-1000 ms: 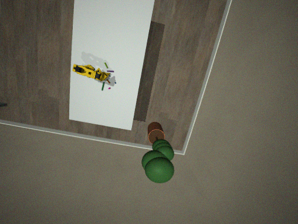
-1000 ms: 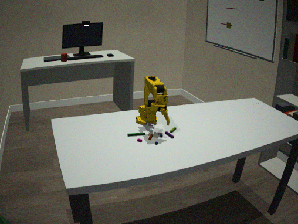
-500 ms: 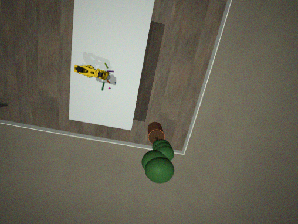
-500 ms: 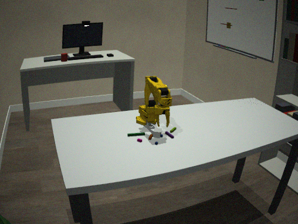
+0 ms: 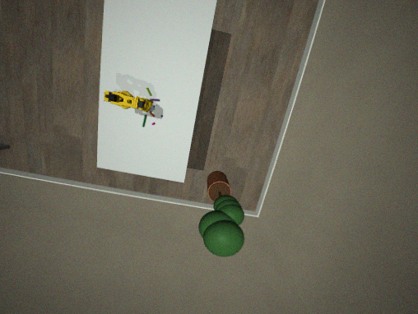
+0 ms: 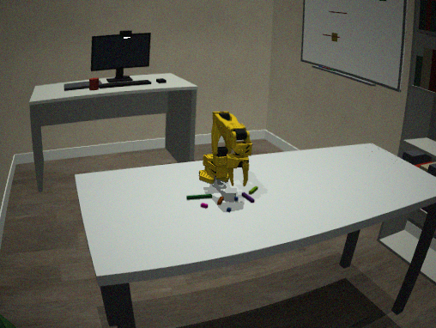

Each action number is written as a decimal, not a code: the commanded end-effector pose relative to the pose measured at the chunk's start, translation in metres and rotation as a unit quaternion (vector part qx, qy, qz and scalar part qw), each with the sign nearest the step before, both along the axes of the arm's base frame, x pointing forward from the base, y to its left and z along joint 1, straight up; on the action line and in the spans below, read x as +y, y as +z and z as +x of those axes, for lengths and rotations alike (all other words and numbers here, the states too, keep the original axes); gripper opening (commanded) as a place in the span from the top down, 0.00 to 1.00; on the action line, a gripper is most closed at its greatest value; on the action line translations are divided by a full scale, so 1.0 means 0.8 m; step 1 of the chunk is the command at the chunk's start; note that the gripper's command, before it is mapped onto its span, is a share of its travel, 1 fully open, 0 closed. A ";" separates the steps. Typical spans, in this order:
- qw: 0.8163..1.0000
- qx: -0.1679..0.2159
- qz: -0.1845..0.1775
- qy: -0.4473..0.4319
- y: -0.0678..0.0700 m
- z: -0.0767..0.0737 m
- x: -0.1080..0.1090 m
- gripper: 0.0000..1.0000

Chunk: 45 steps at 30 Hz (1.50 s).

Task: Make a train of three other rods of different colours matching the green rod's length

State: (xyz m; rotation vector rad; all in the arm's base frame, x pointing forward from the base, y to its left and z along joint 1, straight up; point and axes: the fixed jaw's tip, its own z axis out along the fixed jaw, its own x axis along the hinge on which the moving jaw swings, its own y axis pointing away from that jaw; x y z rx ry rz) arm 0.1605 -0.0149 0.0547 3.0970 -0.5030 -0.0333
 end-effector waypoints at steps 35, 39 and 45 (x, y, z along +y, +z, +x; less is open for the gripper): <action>0.998 -0.058 -0.002 0.021 0.014 0.020 0.004 0.81; 0.998 -0.058 -0.002 0.021 0.006 0.021 0.004 0.81; 0.998 -0.058 -0.002 0.021 -0.003 0.023 0.004 0.81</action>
